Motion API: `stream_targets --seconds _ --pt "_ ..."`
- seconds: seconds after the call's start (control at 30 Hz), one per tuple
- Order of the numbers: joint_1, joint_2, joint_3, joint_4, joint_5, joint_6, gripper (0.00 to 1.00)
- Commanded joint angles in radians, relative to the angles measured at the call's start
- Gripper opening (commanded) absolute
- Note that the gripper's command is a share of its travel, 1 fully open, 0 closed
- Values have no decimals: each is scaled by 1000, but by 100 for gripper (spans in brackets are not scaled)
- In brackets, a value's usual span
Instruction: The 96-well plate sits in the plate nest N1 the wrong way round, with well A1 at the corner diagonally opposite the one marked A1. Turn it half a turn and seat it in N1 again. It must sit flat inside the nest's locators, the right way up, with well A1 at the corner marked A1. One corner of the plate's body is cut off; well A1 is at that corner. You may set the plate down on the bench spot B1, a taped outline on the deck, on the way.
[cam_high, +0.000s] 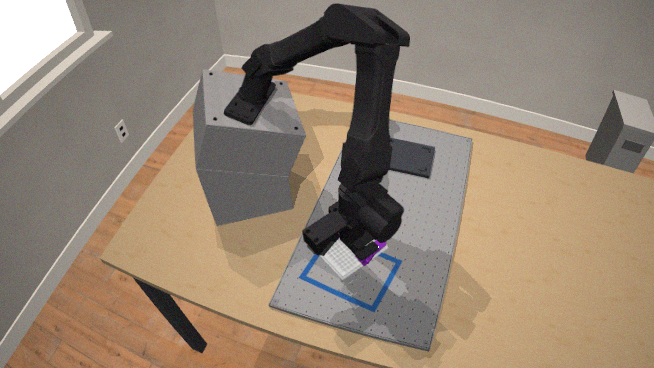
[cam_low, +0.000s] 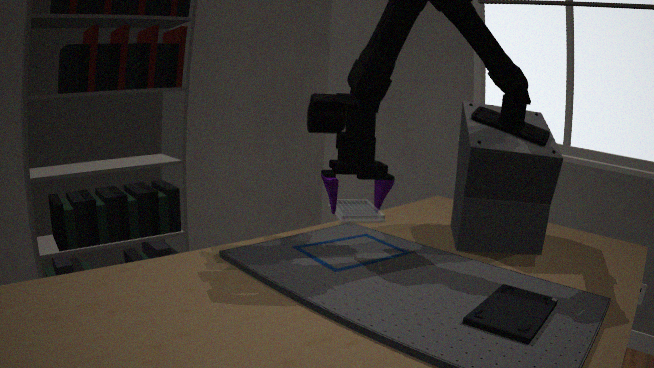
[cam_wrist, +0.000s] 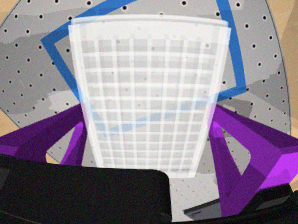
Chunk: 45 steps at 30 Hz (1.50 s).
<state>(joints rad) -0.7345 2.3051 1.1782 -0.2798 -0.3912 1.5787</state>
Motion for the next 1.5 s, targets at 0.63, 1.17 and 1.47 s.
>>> stream_targets --seconds 0.63,1.17,1.47 --pt "-10 -8 1 -7 0 -2 0" --pt "5 -23 -18 4 3 -53 0" --pt "76 -87 -97 46 15 -279 0"
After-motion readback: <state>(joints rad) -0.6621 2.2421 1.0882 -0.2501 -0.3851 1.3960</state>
